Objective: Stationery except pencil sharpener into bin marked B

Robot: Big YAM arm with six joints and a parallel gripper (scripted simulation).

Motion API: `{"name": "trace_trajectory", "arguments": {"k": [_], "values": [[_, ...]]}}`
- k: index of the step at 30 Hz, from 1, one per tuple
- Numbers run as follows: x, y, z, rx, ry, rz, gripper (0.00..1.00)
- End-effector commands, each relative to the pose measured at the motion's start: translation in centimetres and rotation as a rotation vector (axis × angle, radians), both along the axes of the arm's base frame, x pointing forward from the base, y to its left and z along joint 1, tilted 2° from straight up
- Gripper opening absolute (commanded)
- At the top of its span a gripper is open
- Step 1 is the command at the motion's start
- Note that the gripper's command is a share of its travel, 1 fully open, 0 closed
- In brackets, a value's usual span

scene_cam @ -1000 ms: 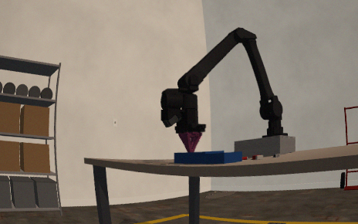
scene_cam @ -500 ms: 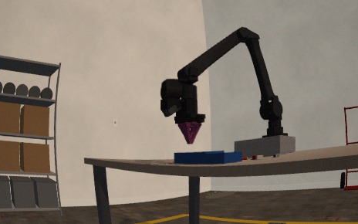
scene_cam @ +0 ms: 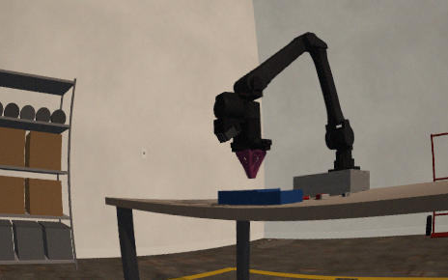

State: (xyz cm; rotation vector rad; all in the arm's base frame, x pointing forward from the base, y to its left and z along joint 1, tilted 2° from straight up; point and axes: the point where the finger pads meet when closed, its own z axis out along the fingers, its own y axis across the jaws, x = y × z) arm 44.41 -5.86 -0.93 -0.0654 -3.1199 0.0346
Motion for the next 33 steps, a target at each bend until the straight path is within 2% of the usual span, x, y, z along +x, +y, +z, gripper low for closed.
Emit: {"name": "trace_trajectory", "arguments": {"k": [1, 4, 7, 8, 14, 15, 18, 27, 28, 29, 31, 32, 33], "values": [[0.8, 1.4, 1.1, -0.003, -0.032, -0.031, 0.08], [1.5, 2.9, 1.3, -0.002, -0.043, -0.031, 0.08], [1.5, 2.9, 1.3, -0.002, -0.042, -0.031, 0.08], [0.6, 2.5, -0.5, -0.001, -0.012, -0.043, 0.08], [0.5, 1.9, -1.6, -0.001, -0.012, -0.054, 0.08], [2.7, 2.3, 0.0, -0.004, -0.068, -0.041, 0.08], [0.5, 2.4, -2.7, -0.001, -0.012, -0.042, 0.08], [0.6, 2.2, -5.0, -0.001, -0.016, -0.046, 0.08], [0.9, 2.1, -5.1, -0.002, -0.021, -0.046, 0.08], [1.5, 2.0, -4.4, -0.003, -0.044, -0.046, 0.08], [1.5, 2.0, -4.4, -0.003, -0.044, -0.046, 0.08], [1.9, 2.0, -3.3, -0.004, -0.061, -0.046, 0.08], [1.9, 2.0, -3.3, -0.004, -0.059, -0.046, 0.08]]}}
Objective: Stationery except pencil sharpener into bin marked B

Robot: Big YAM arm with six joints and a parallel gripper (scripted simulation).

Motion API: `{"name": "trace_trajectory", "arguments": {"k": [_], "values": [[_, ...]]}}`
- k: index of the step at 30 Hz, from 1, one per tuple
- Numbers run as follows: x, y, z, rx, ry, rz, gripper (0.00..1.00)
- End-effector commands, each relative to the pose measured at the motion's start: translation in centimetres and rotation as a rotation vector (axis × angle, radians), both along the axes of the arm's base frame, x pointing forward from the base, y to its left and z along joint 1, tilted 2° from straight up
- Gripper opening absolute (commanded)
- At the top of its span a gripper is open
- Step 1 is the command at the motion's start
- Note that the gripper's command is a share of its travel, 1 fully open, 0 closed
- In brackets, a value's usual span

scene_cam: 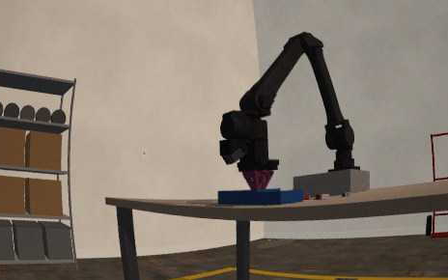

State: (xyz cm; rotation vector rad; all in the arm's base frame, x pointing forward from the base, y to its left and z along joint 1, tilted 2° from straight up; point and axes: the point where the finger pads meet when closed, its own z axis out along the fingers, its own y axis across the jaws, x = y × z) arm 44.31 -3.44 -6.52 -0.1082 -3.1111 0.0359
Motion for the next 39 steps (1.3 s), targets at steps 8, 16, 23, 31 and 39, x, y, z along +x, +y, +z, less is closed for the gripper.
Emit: {"name": "trace_trajectory", "arguments": {"k": [8, 16, 23, 31, 39], "values": [[1.80, -0.20, 1.55, -0.003, -0.049, -0.004, 0.08], [1.80, -0.23, 1.56, -0.003, -0.049, -0.004, 0.08], [1.80, -0.25, 1.56, -0.003, -0.049, -0.004, 0.08], [1.80, -0.28, 1.57, -0.003, -0.049, -0.004, 0.08], [1.81, -0.30, 1.57, -0.003, -0.049, -0.004, 0.08]]}}
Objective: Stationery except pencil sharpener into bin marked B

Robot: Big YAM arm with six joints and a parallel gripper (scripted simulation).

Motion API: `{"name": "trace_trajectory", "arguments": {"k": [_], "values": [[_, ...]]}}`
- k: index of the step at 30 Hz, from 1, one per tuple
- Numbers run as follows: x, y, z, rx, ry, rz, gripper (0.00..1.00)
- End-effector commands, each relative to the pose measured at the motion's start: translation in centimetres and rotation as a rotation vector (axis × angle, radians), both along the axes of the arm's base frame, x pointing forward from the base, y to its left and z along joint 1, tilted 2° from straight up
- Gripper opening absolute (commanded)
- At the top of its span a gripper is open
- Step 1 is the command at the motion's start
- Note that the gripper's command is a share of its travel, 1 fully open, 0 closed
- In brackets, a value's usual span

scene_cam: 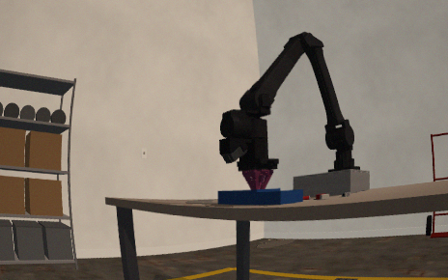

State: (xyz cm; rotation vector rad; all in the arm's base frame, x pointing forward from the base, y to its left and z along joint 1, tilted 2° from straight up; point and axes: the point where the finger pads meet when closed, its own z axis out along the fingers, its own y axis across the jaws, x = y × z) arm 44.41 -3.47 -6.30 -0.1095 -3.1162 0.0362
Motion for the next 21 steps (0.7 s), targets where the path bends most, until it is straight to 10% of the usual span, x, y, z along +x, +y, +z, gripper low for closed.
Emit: {"name": "trace_trajectory", "arguments": {"k": [1, 21], "values": [[1.7, -0.3, 1.4, -0.003, -0.044, -0.003, 0.08], [2.8, -0.5, 4.8, -0.004, -0.074, -0.008, 0.08]]}}
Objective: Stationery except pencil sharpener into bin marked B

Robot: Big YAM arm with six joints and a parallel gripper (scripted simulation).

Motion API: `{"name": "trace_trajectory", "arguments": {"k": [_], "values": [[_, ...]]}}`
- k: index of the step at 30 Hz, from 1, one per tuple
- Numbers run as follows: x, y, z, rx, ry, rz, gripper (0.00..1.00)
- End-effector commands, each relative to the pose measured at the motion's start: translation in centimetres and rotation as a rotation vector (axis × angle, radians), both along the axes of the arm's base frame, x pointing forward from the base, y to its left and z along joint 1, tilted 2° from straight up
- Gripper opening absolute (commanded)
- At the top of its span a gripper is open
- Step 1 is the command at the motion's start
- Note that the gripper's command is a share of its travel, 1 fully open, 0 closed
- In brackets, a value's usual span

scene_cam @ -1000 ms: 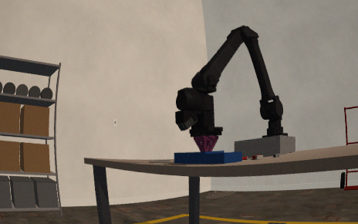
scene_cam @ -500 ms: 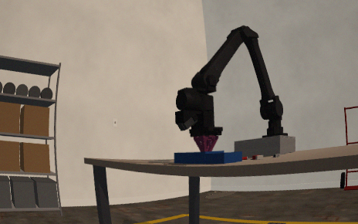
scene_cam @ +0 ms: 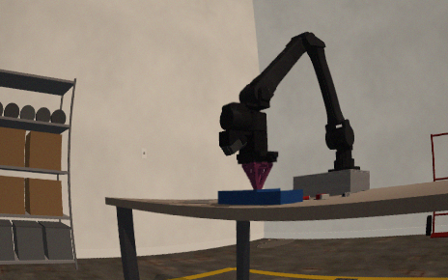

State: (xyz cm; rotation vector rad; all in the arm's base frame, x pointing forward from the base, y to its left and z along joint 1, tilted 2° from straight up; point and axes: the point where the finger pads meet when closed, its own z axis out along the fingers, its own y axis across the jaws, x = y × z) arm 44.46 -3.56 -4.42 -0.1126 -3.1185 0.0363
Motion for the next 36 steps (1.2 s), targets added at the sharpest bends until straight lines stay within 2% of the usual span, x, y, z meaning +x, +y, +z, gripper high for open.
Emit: {"name": "trace_trajectory", "arguments": {"k": [1, 6, 14, 16, 17, 18, 20, 21, 23, 24, 26, 28, 31, 36], "values": [[2.8, -0.4, 3.1, -0.004, -0.073, -0.006, 0.08], [2.9, -0.3, 3.5, -0.004, -0.074, -0.006, 0.08], [2.9, 0.0, 6.6, -0.004, -0.077, -0.006, 0.08], [2.9, 0.1, 6.5, -0.004, -0.075, -0.006, 0.08], [1.8, 0.0, 5.0, -0.003, -0.044, -0.001, 0.08], [2.7, 0.2, 4.8, -0.002, -0.046, -0.006, 0.08], [1.1, 0.3, 3.8, 0.000, -0.016, -0.006, 0.08], [1.0, 0.3, 3.7, 0.000, -0.015, -0.005, 0.08], [1.0, 0.3, 3.7, 0.000, -0.015, -0.005, 0.08], [1.6, 0.3, 5.4, -0.002, -0.055, -0.005, 0.08], [2.1, 0.4, 5.8, -0.003, -0.065, -0.004, 0.08], [2.4, 1.0, 5.9, -0.002, -0.068, 0.000, 0.08], [2.7, 2.6, 4.7, 0.001, -0.042, 0.000, 0.08], [3.1, 5.2, 5.0, 0.003, -0.048, -0.001, 0.08]]}}
